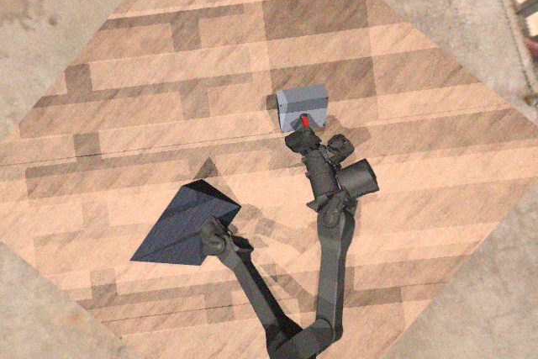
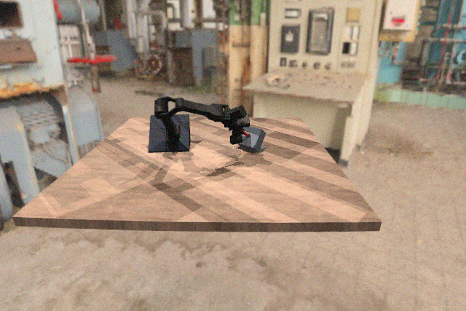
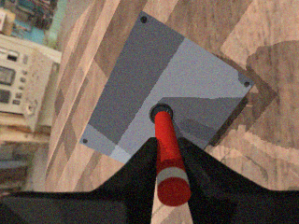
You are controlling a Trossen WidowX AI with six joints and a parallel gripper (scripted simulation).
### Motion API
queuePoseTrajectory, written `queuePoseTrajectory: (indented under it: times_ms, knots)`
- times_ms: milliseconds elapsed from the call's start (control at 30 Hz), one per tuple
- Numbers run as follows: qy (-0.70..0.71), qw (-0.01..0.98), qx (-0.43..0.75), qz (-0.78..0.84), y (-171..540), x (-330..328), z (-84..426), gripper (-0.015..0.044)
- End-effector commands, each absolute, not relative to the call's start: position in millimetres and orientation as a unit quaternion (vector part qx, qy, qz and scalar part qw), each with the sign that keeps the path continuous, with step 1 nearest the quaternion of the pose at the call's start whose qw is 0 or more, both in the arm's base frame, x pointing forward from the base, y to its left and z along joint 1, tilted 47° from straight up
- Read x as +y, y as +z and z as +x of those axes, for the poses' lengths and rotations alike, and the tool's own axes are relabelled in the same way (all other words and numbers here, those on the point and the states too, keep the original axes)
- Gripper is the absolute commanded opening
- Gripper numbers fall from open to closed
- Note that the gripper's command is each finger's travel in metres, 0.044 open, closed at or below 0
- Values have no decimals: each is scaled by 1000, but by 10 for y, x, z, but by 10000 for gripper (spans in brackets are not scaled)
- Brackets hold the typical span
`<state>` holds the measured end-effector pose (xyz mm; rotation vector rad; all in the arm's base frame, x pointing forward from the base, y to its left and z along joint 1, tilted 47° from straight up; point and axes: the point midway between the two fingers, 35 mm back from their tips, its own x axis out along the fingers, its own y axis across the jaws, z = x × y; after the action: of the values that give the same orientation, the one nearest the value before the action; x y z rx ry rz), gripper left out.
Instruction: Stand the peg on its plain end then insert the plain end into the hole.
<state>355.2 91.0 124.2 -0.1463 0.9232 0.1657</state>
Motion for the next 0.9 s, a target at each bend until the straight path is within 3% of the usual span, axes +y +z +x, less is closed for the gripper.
queuePoseTrajectory:
  times_ms: [0, 867]
  knots:
    - [80, 890, 444, -70, 1256, 909, 3547, 0]
    - [80, 890, 443, -70, 1179, 926, 3594, 0]
